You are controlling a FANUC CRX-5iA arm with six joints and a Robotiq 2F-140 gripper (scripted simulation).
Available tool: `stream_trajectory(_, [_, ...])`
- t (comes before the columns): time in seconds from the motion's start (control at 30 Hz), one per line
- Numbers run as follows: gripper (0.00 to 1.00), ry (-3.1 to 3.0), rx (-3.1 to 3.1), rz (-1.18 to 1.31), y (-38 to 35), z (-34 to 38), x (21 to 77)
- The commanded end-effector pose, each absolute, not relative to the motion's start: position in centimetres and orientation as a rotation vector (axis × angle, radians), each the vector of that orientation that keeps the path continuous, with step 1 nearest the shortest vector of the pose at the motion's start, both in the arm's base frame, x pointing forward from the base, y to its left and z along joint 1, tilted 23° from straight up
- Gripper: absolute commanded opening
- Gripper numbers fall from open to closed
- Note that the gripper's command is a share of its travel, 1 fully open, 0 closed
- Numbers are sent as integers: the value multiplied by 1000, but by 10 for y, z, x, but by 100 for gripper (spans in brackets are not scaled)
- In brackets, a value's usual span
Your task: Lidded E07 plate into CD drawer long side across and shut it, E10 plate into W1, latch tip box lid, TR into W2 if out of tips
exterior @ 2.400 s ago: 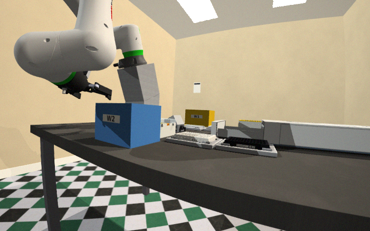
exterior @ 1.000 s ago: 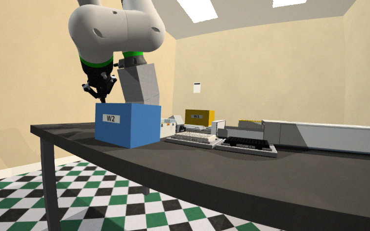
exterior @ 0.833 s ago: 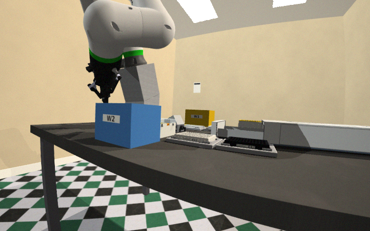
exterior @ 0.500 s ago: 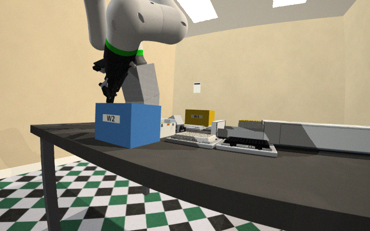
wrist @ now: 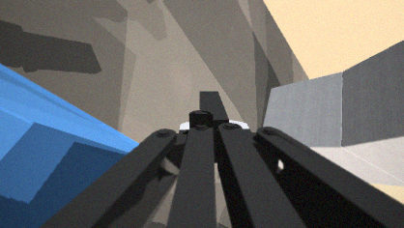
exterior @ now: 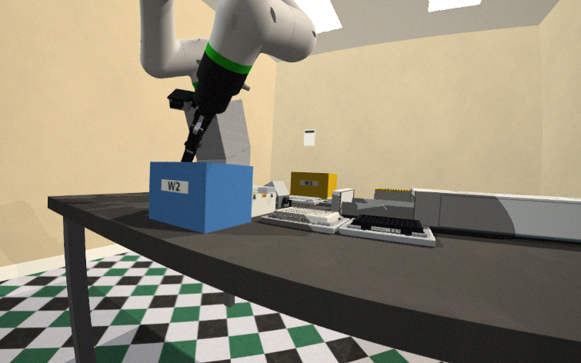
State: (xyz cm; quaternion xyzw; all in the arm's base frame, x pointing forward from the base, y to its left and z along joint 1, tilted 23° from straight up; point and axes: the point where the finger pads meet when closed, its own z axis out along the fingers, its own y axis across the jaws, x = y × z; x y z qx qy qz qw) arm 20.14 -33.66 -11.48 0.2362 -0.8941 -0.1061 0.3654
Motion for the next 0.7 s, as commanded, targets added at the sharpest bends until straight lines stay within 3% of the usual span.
stream_trajectory(0.0, [10,-2275,790,-261,-331,-115,221])
stream_trajectory(0.67, [10,-2047,1428,-218,-298,-116,289])
